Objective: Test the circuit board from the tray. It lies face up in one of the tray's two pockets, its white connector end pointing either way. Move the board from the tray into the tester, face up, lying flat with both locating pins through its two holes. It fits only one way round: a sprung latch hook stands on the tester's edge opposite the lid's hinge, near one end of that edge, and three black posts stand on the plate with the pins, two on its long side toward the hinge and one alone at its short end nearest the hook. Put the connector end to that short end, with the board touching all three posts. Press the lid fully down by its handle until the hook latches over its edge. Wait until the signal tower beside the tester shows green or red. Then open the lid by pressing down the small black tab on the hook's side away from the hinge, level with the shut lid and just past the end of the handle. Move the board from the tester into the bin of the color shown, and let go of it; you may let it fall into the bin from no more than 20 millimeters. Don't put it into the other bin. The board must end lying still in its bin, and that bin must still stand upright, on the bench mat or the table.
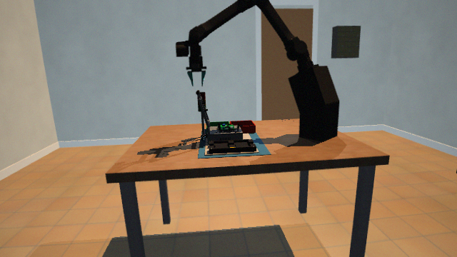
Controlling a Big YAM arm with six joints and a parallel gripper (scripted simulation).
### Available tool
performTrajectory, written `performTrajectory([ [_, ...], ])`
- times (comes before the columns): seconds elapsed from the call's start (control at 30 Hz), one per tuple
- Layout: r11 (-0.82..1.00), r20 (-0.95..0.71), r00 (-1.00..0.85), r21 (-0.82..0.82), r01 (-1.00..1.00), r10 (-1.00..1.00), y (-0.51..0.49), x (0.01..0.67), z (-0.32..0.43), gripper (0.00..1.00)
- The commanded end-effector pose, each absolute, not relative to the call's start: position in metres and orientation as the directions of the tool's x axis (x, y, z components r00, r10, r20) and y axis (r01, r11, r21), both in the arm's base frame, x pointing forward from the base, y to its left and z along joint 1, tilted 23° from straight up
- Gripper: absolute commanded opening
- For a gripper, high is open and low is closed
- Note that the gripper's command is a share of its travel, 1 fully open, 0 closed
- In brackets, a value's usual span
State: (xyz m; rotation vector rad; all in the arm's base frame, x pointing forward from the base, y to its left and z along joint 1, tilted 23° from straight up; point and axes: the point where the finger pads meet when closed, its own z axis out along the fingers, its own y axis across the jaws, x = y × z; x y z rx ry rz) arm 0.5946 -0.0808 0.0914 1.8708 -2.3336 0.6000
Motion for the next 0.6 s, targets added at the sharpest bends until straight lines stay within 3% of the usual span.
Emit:
performTrajectory([
  [0.0,0.177,0.301,-0.260,-0.276,-0.945,-0.918,-0.089,0.602,0.104,0.48],
  [0.57,0.173,0.305,-0.252,-0.262,-0.949,-0.919,-0.102,0.607,0.064,0.48],
])
